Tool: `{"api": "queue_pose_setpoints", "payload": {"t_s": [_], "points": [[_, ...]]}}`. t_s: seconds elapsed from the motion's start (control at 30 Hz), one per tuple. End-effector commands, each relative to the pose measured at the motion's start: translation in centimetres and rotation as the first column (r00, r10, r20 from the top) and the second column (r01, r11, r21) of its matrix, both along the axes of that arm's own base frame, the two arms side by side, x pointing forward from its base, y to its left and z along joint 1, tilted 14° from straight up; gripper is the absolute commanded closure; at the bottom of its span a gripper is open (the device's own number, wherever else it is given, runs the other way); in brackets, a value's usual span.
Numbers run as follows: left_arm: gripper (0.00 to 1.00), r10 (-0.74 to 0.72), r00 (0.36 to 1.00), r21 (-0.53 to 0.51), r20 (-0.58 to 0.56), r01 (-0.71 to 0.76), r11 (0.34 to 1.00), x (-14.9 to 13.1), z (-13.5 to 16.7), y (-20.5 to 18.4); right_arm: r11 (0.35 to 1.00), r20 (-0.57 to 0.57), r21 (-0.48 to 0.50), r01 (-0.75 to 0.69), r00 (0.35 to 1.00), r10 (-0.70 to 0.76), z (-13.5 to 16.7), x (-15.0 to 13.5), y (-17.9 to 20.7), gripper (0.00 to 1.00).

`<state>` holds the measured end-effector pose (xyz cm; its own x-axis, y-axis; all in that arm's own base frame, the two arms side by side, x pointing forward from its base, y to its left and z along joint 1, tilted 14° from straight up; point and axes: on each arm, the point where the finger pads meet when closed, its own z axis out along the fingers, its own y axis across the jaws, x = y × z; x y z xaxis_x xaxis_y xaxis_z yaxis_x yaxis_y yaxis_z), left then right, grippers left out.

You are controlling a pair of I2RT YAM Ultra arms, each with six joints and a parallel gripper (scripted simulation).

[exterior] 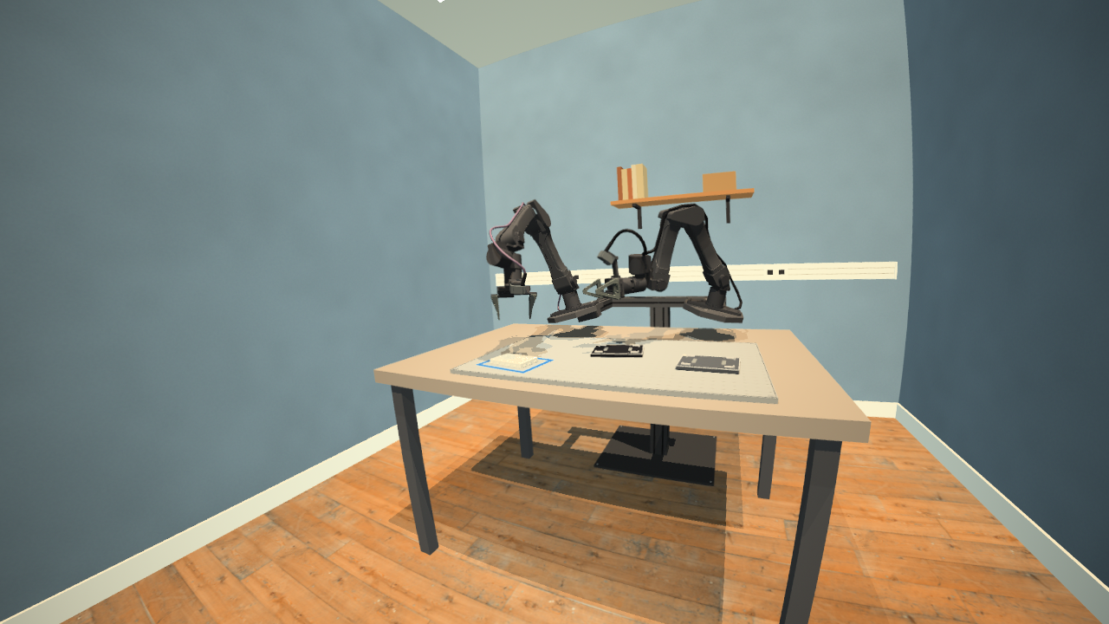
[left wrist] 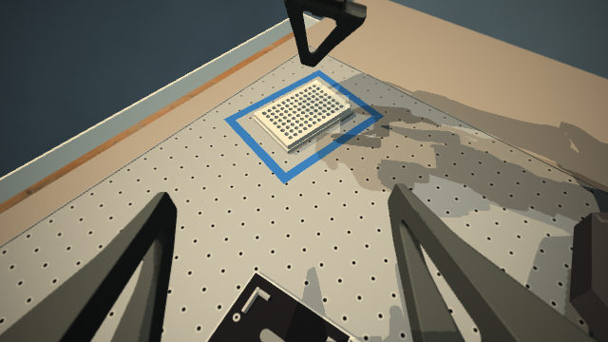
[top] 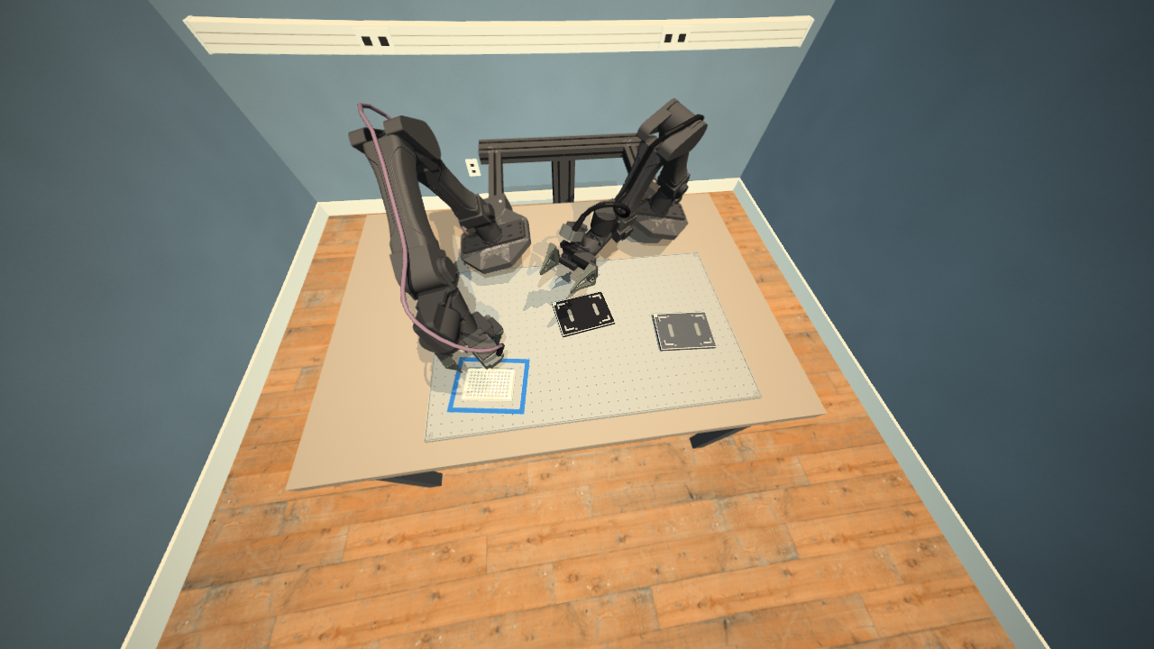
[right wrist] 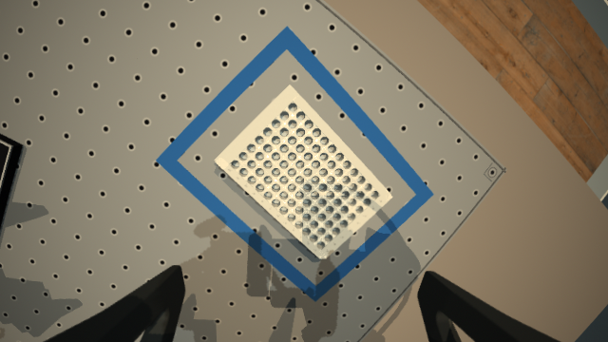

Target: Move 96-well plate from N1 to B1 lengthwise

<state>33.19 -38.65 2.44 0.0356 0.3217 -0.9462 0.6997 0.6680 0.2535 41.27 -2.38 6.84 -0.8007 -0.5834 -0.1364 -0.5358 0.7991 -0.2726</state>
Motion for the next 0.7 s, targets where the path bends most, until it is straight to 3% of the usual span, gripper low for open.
{"api": "queue_pose_setpoints", "payload": {"t_s": [0.0,0.3,0.37,0.53,0.67], "points": [[0.0,-0.005,0.999,-0.052,0.042,0.007,0.999,0.7,2.4,-1.1,0.979,0.145,0.068,0.191,0.969,-0.199,1.4,0.4,0.4,0.0],[0.0,-0.005,0.999,-0.052,0.042,0.007,0.999,0.7,2.4,-1.1,0.86,0.248,0.216,0.462,0.826,-0.506,2.3,-1.0,0.3,0.0],[0.0,-0.005,0.999,-0.052,0.042,0.007,0.999,0.7,2.4,-1.1,0.86,0.248,0.216,0.462,0.826,-0.506,2.3,-1.0,0.3,0.0],[0.0,-0.005,0.999,-0.052,0.042,0.007,0.999,0.7,2.4,-1.1,0.791,0.271,0.277,0.546,0.745,-0.609,2.6,-2.0,0.5,0.0],[0.0,-0.005,0.999,-0.052,0.042,0.007,0.999,0.7,2.4,-1.1,0.785,0.274,0.282,0.551,0.738,-0.616,2.6,-2.5,0.7,0.0]]}}
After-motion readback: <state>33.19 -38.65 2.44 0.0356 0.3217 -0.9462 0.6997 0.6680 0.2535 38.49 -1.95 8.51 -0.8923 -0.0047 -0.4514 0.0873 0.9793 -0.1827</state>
